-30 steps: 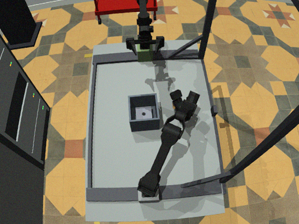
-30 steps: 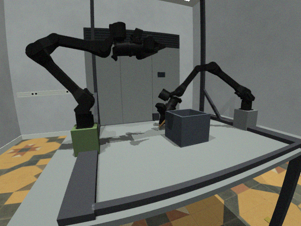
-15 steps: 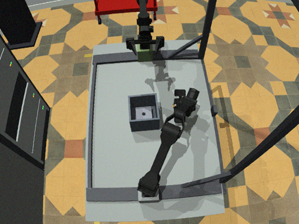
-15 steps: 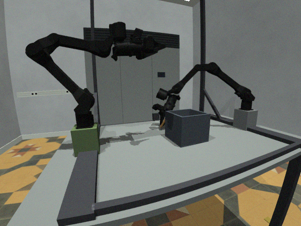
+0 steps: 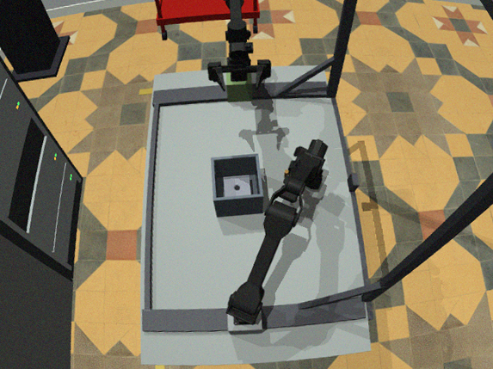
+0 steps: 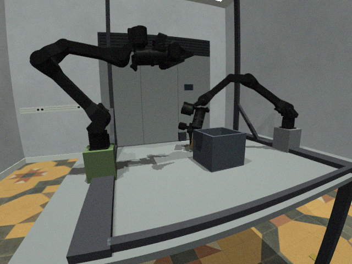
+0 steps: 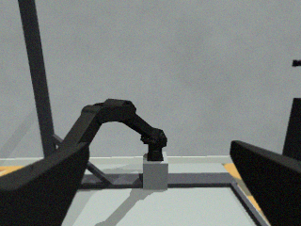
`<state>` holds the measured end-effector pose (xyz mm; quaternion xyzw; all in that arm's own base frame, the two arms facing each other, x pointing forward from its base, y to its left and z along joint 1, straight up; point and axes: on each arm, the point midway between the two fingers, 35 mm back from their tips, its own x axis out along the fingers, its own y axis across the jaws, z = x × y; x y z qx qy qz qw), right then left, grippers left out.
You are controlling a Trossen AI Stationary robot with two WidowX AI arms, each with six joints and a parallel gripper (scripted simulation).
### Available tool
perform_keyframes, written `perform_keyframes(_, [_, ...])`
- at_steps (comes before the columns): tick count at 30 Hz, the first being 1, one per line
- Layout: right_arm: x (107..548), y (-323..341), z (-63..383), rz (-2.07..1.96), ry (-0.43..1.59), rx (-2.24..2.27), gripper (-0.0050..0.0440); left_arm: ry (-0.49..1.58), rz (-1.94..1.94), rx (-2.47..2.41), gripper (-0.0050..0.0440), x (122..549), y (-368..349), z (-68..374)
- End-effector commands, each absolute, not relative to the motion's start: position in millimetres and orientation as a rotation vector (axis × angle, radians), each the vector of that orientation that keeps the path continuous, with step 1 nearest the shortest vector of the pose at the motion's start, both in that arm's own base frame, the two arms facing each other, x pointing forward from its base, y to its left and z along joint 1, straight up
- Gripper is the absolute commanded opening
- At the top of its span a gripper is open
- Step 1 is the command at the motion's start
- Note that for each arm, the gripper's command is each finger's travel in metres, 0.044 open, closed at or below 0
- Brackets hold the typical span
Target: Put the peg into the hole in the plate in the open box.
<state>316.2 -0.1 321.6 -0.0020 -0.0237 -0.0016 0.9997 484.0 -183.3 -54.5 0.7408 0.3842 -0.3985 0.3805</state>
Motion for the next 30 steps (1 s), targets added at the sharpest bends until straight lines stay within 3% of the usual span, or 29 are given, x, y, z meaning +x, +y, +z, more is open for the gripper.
perform_keyframes(1, [315.5,-0.5,324.6,-0.003,-0.054,-0.008,0.044,0.933,-1.174,1.987,0.0064,486.8,-185.1,-35.1])
perform_keyframes(9, [315.5,-0.5,324.6,-0.003,-0.054,-0.008,0.044,0.875,-1.469,2.109,0.0064,473.5,-180.5,-33.0])
perform_keyframes(23, [315.5,-0.5,324.6,-0.003,-0.054,-0.008,0.044,0.87,-1.349,2.097,0.0064,480.9,-185.8,-15.6])
perform_keyframes(24, [315.5,-0.5,324.6,-0.003,-0.054,-0.008,0.044,0.905,-1.393,2.091,0.0064,473.2,-180.4,-40.3])
perform_keyframes(30, [315.5,-0.5,324.6,-0.003,-0.054,-0.008,0.044,0.896,-1.409,2.094,0.0064,472.8,-180.2,-46.8])
